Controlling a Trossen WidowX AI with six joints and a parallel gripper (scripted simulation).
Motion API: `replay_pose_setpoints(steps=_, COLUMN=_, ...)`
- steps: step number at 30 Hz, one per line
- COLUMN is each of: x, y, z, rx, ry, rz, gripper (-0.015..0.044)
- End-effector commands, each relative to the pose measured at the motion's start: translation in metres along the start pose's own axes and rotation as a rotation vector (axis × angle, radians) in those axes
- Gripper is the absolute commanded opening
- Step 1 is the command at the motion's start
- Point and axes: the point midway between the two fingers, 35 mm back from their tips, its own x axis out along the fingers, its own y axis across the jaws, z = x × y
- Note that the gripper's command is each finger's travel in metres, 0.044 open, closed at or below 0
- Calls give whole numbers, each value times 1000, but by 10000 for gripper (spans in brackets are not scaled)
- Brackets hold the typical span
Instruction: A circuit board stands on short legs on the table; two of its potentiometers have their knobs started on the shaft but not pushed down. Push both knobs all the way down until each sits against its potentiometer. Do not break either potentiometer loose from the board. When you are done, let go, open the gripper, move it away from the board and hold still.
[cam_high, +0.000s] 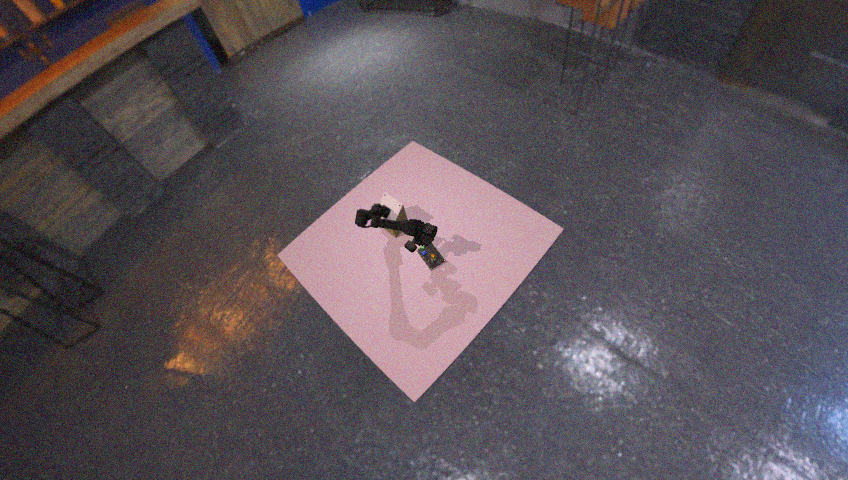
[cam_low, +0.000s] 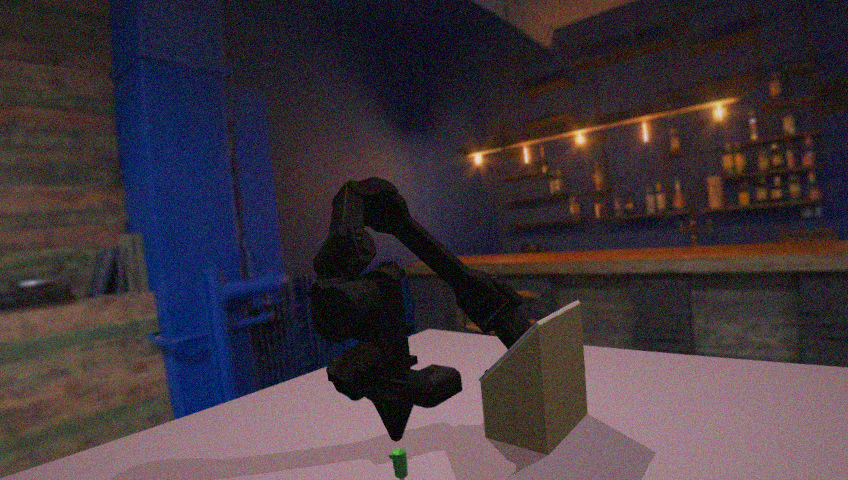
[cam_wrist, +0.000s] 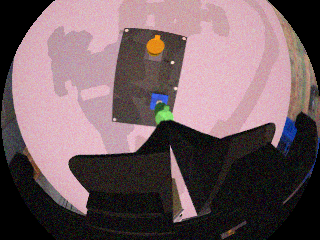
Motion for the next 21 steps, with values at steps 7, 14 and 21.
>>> replay_pose_setpoints(steps=7, x=13, y=-1, z=-1, rx=-4, ry=3, rz=-7, gripper=0)
replay_pose_setpoints(steps=14, x=12, y=-1, z=-1, rx=-4, ry=3, rz=-7, gripper=0)
replay_pose_setpoints(steps=21, x=14, y=-1, z=-1, rx=-4, ry=3, rz=-7, gripper=0)
